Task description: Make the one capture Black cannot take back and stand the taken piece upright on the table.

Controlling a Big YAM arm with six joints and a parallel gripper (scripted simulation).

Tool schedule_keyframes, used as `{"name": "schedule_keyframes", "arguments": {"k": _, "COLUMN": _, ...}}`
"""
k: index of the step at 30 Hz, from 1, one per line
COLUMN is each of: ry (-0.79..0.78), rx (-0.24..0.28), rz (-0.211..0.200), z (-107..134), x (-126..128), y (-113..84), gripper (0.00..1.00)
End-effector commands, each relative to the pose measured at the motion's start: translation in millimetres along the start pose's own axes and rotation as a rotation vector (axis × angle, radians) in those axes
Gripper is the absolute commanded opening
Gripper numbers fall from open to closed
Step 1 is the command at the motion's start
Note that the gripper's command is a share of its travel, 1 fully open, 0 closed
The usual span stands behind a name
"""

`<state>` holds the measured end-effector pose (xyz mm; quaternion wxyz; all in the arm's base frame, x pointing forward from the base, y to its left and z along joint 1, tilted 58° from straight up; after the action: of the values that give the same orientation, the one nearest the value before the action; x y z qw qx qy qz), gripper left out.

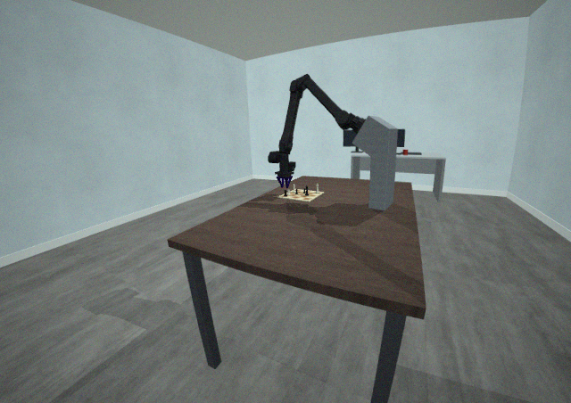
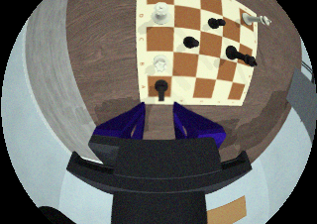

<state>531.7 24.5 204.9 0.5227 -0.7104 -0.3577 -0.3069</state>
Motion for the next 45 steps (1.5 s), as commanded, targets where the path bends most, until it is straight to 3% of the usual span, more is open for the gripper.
{"name": "schedule_keyframes", "arguments": {"k": 1, "ry": 0.001, "rx": 0.006, "rz": 0.007, "z": 10.1, "x": -4.5, "y": 6.0, "gripper": 0.35}}
{"name": "schedule_keyframes", "arguments": {"k": 45, "ry": -0.002, "rx": 0.005, "rz": 0.010, "z": 10.0, "x": -6.5, "y": 6.4, "gripper": 0.35}}
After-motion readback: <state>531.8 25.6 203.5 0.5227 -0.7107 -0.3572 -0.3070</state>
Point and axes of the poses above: the point where the finger pads meet when closed, its own y axis out along the fingers, its own x axis across the jaws, z = x × y, the point moved 1 cm from there along -y, back along the fingers, and after that the axes turned 10 degrees about -y, right-handed, at the moved point
